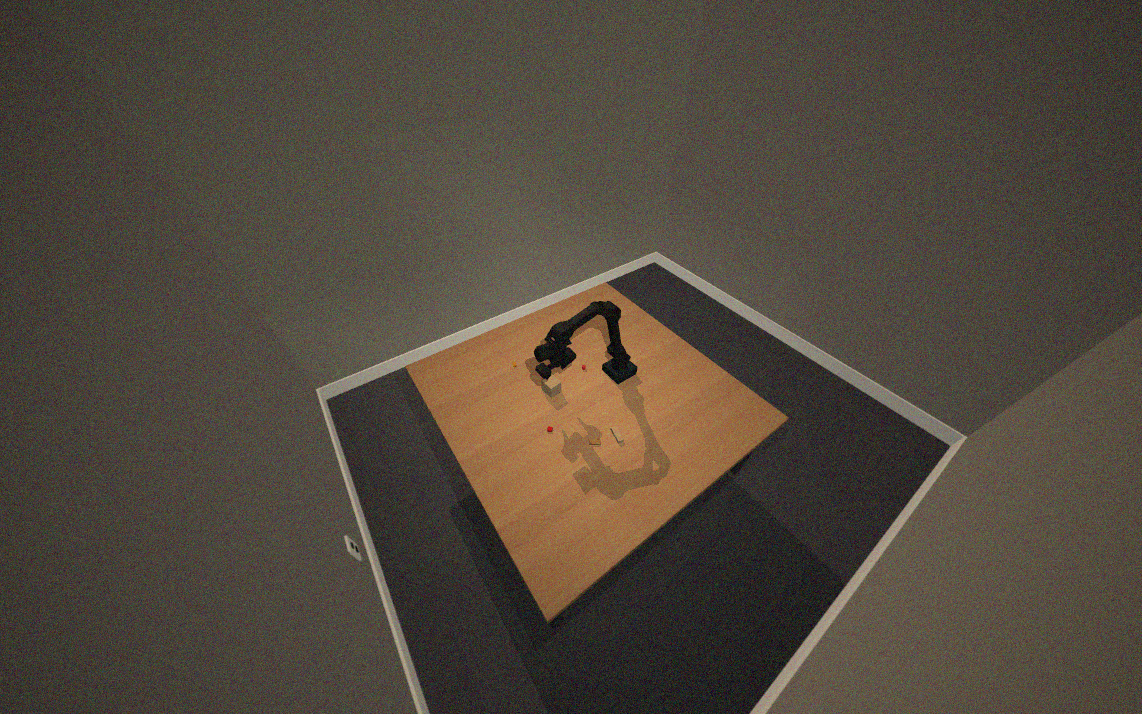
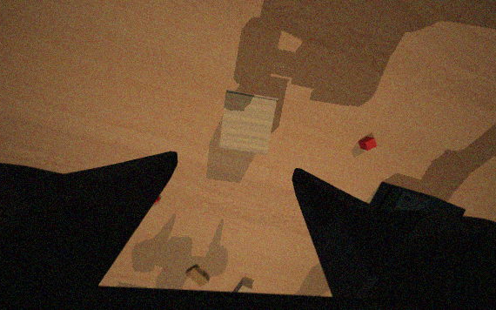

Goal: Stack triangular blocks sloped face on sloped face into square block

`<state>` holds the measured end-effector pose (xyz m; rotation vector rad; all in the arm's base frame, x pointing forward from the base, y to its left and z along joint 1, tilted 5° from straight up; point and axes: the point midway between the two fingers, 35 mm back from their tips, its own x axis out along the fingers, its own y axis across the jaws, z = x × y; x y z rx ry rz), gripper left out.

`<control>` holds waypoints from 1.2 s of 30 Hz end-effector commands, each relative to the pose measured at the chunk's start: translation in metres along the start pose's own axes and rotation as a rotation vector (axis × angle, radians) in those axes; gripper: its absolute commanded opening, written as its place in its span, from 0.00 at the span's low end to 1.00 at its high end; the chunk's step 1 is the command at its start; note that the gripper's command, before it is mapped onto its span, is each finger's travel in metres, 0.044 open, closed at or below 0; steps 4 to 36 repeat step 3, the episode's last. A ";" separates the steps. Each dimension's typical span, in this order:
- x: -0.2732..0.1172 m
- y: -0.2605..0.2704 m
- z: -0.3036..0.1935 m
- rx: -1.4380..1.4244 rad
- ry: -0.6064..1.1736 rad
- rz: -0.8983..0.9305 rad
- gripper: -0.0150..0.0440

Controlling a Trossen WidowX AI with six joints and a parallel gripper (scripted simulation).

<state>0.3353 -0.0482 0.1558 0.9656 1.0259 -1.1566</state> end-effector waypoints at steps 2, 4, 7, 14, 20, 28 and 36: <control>0.000 0.001 0.000 -0.001 0.000 0.003 1.00; 0.000 0.001 0.000 -0.001 0.000 0.003 1.00; 0.000 0.001 0.000 -0.001 0.000 0.003 1.00; 0.000 0.001 0.000 -0.001 0.000 0.003 1.00; 0.000 0.001 0.000 -0.001 0.000 0.003 1.00; 0.000 0.001 0.000 -0.001 0.000 0.003 1.00; 0.000 0.001 0.000 -0.001 0.000 0.003 1.00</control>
